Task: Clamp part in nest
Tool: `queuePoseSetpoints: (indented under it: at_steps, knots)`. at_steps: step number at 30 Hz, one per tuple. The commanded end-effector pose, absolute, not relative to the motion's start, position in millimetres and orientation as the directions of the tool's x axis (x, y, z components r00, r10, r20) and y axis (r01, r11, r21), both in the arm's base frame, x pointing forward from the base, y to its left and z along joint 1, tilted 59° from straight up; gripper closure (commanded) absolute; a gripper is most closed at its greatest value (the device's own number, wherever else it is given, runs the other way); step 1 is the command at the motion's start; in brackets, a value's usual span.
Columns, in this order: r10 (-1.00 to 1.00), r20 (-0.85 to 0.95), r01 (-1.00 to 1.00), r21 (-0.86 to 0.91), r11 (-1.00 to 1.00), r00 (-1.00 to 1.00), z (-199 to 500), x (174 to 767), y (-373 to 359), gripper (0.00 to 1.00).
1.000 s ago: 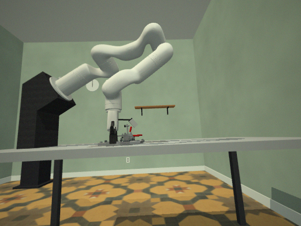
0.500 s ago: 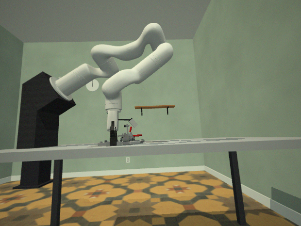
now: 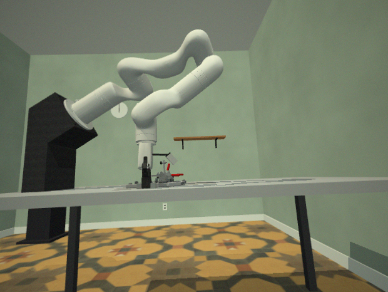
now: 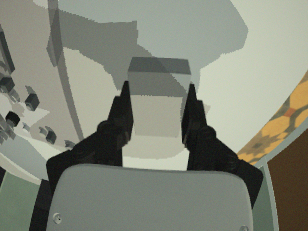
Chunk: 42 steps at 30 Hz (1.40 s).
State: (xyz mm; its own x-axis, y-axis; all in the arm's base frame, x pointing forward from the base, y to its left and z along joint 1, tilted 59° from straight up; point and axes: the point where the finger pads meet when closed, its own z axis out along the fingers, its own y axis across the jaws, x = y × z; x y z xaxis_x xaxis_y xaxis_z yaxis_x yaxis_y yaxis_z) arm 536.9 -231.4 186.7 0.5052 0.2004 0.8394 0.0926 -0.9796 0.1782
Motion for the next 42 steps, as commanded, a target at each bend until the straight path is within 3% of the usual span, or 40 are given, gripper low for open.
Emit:
queuePoseSetpoints:
  at_steps: [1,24,42]
  knots:
    - [0.2,0.839,0.092,0.178,-0.98,0.505,187,537,-232,1.0]
    - [0.2,0.839,0.092,0.178,-0.98,0.505,189,534,-232,1.0]
    - [0.2,0.839,0.092,0.178,-0.98,0.505,213,494,-231,1.0]
